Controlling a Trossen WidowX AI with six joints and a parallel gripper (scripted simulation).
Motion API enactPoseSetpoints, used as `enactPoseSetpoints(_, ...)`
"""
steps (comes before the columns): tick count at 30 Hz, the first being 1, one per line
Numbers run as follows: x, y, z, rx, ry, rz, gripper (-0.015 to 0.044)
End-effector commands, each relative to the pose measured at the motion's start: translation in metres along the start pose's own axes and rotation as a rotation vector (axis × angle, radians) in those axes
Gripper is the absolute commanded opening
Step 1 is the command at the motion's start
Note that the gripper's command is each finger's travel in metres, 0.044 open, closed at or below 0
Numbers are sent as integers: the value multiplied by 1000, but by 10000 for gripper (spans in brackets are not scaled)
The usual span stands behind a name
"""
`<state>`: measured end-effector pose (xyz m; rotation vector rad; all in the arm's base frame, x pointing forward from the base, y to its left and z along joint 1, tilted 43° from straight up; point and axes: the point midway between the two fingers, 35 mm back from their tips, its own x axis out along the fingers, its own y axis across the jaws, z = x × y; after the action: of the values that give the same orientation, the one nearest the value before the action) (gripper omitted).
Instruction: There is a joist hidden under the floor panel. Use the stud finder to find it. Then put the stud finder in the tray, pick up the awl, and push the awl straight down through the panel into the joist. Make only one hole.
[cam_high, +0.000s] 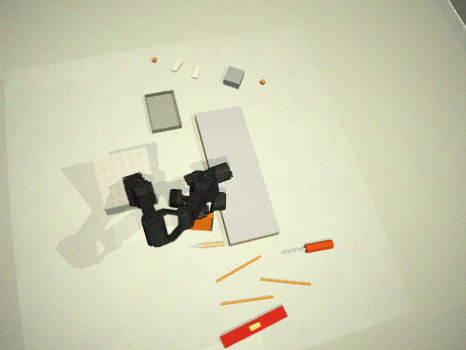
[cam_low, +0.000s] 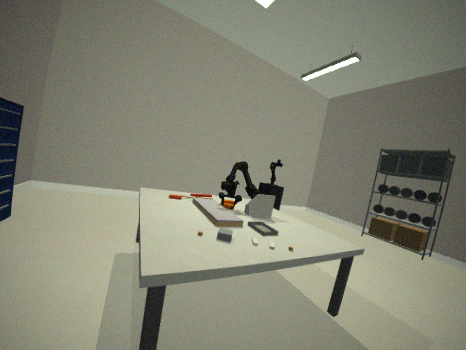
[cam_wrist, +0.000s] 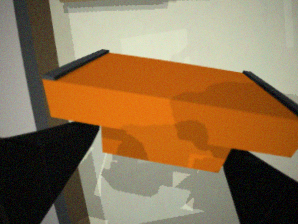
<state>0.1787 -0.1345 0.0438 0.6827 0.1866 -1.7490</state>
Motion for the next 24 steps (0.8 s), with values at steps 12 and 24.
enactPoseSetpoints(12,4,-3,0,-10,-8,-2,360)
enactPoseSetpoints(24,-3,-2,1,-11,-4,-2,104)
